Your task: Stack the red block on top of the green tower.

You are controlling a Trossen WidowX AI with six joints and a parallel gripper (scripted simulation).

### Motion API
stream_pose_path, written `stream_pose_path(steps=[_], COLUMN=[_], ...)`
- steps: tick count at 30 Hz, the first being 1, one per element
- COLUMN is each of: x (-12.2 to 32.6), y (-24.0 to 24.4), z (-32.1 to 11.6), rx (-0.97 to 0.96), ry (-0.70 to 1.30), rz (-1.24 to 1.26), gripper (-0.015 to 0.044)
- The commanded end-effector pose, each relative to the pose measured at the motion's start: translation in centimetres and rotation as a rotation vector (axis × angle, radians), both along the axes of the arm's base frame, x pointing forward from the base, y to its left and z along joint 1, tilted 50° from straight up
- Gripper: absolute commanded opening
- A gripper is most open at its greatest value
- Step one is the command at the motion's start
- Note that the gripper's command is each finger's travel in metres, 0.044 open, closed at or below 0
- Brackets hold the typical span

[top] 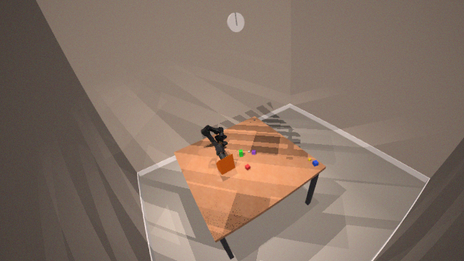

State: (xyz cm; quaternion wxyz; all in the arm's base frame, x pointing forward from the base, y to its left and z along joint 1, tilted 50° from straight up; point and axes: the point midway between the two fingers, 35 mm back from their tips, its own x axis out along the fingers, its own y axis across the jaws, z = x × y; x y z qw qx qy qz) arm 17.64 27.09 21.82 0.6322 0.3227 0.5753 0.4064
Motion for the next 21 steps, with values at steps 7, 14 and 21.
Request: stream_pose_path(steps=[7,14,21], x=[8.2,11.9,13.7], y=[-5.3,-10.3,-15.8], z=[-6.0,-10.0,-13.7], rx=[-0.183,-0.290,-0.399], ry=[-0.051,-0.057,-0.008], rz=[-0.133,-0.184,-0.268], gripper=[0.0440,0.0440,0.0440])
